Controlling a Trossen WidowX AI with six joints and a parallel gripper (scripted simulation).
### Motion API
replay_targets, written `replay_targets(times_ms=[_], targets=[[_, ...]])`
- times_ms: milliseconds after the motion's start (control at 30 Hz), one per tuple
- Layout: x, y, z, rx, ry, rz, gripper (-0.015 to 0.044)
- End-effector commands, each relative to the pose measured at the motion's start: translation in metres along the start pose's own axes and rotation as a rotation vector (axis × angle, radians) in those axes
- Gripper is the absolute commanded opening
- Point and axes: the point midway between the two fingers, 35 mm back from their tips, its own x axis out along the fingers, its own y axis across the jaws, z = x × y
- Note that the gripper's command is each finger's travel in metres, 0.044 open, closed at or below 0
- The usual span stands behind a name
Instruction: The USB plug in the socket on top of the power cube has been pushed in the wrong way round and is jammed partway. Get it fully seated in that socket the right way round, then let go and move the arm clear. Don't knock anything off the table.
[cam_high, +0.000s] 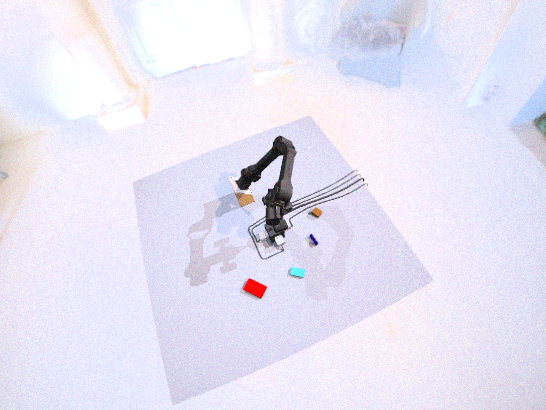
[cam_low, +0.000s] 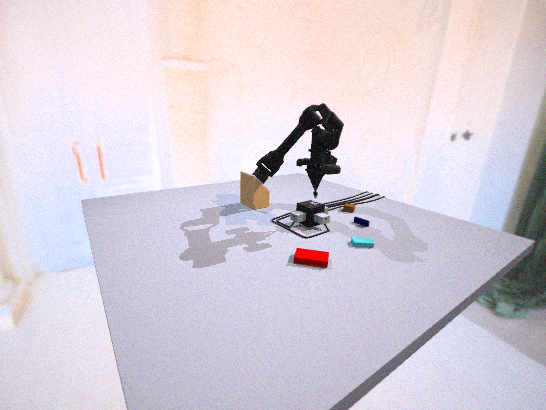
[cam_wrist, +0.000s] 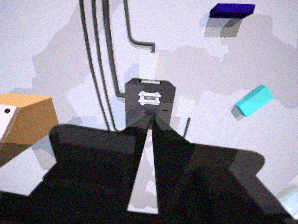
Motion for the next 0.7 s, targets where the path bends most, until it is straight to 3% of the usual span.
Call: replay_targets(times_ms=[0,667], targets=[[0.0005,0.0000,-0.0003,0.091,0.001,0.000,0.0000],[0.0005,0.0000,-0.0003,0.614,0.001,-0.001,0.0000]])
